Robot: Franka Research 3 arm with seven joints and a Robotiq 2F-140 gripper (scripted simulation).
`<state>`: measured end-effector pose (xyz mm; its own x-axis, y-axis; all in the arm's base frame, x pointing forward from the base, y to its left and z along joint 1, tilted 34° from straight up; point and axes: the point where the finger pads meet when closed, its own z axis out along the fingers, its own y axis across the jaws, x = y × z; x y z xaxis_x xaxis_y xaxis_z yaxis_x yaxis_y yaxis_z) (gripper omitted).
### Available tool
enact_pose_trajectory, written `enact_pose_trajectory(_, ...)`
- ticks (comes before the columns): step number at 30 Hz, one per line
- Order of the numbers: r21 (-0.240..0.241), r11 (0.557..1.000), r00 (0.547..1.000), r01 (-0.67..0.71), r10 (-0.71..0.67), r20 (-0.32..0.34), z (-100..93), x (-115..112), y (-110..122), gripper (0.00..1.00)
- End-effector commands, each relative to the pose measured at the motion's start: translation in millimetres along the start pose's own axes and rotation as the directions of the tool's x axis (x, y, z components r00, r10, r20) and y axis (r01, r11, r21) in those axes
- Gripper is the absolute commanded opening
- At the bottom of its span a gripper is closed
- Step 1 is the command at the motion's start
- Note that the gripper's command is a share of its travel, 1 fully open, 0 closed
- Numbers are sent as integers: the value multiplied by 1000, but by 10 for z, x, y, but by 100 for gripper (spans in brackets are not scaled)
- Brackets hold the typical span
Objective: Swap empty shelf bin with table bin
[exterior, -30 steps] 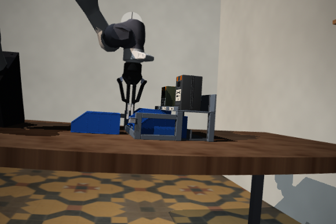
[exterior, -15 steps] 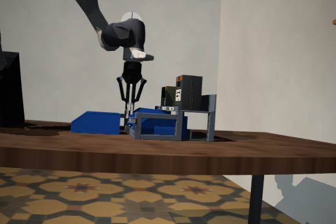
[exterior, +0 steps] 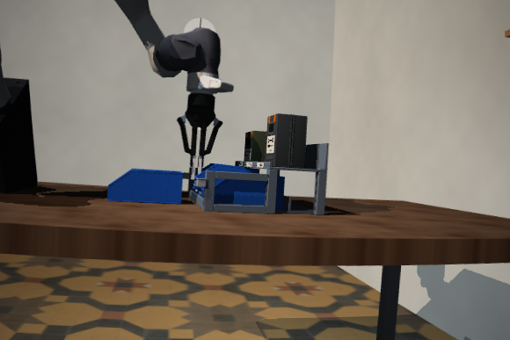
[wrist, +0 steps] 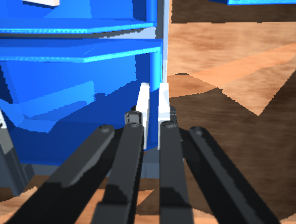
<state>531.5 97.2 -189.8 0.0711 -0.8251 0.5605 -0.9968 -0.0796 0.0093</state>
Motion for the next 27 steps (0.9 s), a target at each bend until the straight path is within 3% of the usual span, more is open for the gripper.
enact_pose_trajectory(1, 6, 1000, 1000, 0, 0, 1, -41, -3, -25, 0)
enact_pose_trajectory(27, 6, 1000, 1000, 0, 0, 1, -85, -3, -25, 0)
